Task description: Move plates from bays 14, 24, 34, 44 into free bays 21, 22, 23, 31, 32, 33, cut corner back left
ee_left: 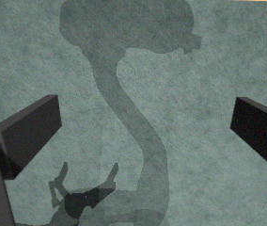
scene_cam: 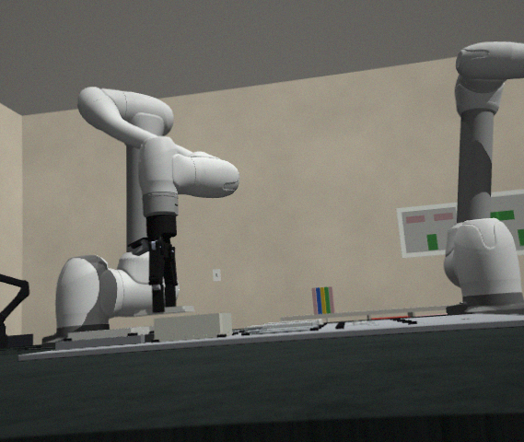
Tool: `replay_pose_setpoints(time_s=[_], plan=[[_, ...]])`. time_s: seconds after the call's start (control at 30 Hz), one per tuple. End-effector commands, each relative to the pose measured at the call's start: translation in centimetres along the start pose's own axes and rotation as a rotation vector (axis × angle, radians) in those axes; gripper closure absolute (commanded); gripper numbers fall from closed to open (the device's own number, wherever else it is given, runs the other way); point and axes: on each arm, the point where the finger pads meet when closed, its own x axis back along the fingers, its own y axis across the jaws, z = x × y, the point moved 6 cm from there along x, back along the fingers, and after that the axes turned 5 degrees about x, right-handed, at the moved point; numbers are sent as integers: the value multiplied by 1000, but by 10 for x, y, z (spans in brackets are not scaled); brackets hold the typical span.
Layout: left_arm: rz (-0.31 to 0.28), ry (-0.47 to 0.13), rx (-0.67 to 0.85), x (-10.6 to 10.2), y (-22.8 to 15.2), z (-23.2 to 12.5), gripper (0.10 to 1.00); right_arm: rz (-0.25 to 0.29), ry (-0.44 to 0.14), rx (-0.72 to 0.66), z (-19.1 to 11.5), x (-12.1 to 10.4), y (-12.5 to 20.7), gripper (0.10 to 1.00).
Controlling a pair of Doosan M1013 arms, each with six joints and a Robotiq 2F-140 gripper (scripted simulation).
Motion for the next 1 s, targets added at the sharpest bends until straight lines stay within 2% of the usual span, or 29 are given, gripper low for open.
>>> replay_pose_setpoints(time_s=[0.0, 0.43, 0.97], plan=[[0, 2, 0, 1, 0, 0, 98, 0, -1, 0, 0, 4, 0, 999], [0, 2, 0, 1, 0, 0, 98, 0, -1, 0, 0, 13, 0, 999], [0, 2, 0, 1, 0, 0, 98, 1, -1, 0, -30, 13, -23, 999]])
